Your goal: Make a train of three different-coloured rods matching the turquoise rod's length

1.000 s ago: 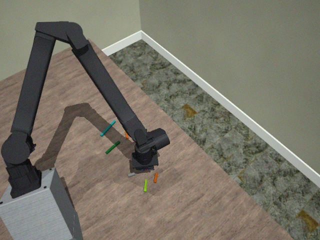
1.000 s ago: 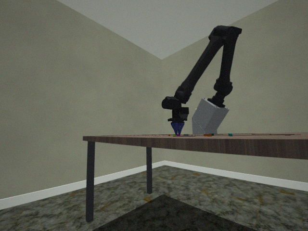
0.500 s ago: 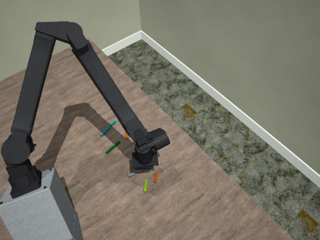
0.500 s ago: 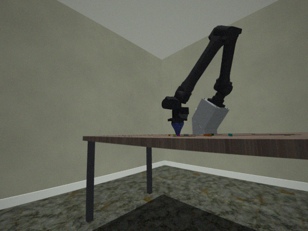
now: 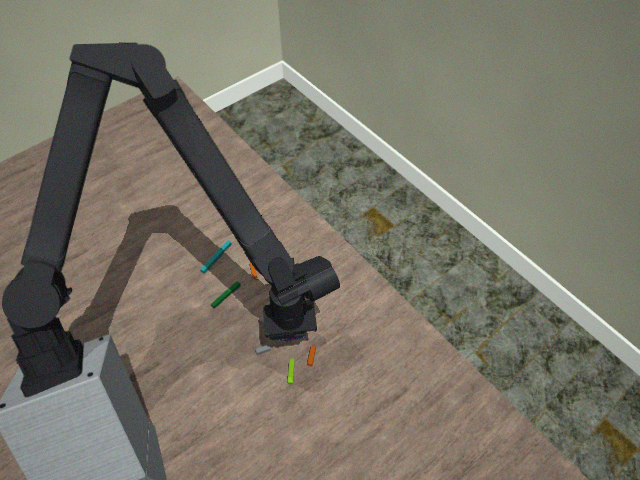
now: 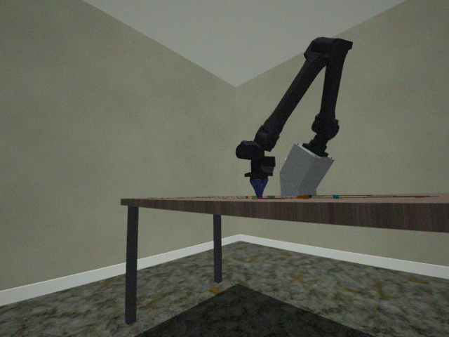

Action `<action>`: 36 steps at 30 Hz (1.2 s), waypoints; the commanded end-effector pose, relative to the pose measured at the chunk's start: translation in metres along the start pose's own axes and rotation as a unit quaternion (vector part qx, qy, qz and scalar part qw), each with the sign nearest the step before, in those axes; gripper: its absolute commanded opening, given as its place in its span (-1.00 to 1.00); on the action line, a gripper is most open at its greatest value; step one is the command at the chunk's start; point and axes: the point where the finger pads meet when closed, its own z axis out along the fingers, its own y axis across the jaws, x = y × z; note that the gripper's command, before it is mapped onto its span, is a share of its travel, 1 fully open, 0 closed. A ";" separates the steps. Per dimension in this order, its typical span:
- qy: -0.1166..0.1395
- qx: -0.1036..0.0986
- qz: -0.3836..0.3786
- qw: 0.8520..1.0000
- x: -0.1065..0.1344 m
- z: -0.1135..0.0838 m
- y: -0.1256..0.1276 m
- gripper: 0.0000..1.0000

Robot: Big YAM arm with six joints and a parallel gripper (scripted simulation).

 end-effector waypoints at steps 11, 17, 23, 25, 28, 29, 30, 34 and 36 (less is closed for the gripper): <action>-0.004 0.010 0.000 1.000 -0.002 -0.033 -0.006 -0.91; -0.006 0.016 -0.005 1.000 -0.006 -0.065 -0.013 -0.91; -0.005 0.020 -0.008 1.000 -0.007 -0.106 -0.017 -0.91; -0.005 0.022 -0.010 1.000 -0.008 -0.113 -0.019 -0.91; 0.002 -0.012 -0.004 1.000 -0.002 -0.093 0.005 -0.91; 0.002 -0.013 -0.004 1.000 -0.002 -0.093 0.007 -0.91; 0.002 -0.011 -0.005 1.000 -0.003 -0.094 0.004 -0.91; -0.002 0.008 -0.022 1.000 -0.013 -0.103 -0.007 -0.91; -0.002 0.008 -0.021 1.000 -0.013 -0.102 -0.007 -0.91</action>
